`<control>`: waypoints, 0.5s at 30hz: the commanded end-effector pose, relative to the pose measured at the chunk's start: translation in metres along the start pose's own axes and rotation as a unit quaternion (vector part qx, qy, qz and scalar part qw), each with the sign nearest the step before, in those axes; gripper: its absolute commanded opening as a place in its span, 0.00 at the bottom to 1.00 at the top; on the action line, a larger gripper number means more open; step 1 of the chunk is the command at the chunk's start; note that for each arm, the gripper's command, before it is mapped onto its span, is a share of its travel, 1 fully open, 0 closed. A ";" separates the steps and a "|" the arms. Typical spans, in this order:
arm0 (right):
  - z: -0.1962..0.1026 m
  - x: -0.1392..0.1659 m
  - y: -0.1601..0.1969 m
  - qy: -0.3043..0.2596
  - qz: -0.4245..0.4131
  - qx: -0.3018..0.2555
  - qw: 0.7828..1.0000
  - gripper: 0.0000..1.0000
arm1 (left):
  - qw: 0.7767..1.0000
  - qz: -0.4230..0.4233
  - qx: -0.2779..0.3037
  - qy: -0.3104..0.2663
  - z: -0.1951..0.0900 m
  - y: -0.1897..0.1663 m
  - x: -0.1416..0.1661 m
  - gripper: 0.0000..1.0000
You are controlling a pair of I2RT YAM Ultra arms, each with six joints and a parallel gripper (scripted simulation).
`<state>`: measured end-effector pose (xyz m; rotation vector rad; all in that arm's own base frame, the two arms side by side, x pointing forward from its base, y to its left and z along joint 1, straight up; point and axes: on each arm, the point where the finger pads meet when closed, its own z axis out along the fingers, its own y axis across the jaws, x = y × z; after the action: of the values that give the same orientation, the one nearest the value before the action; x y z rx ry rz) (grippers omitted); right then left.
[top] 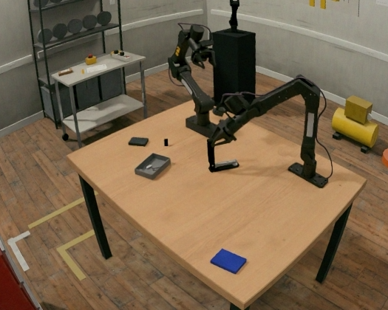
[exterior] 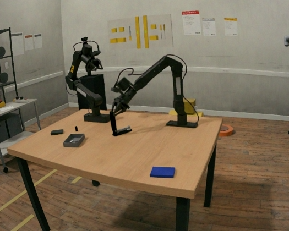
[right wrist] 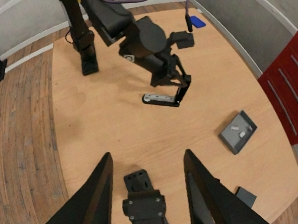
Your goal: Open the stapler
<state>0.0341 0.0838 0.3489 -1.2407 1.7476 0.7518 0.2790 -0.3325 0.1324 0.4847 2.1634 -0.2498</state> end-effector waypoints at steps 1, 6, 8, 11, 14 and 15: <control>0.000 -0.005 0.001 0.000 -0.001 -0.002 1.000 0.57 | 0.999 -0.007 0.002 0.033 0.002 -0.001 -0.007 0.21; 0.000 -0.005 0.001 0.000 -0.001 -0.002 1.000 0.57 | 0.998 -0.008 0.002 0.066 0.008 -0.001 -0.011 0.21; 0.000 -0.005 0.001 0.000 -0.001 -0.002 1.000 0.57 | 0.997 -0.008 0.003 0.079 0.010 -0.001 -0.012 0.21; 0.000 -0.005 0.001 0.000 -0.001 -0.002 1.000 0.57 | 0.996 -0.008 0.003 0.086 0.011 -0.001 -0.013 0.21; 0.000 -0.005 0.001 0.000 -0.001 -0.002 1.000 0.57 | 0.994 -0.008 0.003 0.106 0.015 0.000 -0.015 0.21; 0.000 -0.005 0.001 0.000 -0.001 -0.002 1.000 0.57 | 0.994 -0.008 0.003 0.112 0.016 0.000 -0.015 0.21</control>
<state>0.0341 0.0838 0.3489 -1.2407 1.7476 0.7518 0.2961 -0.3415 0.1319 0.5223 2.3296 -0.2219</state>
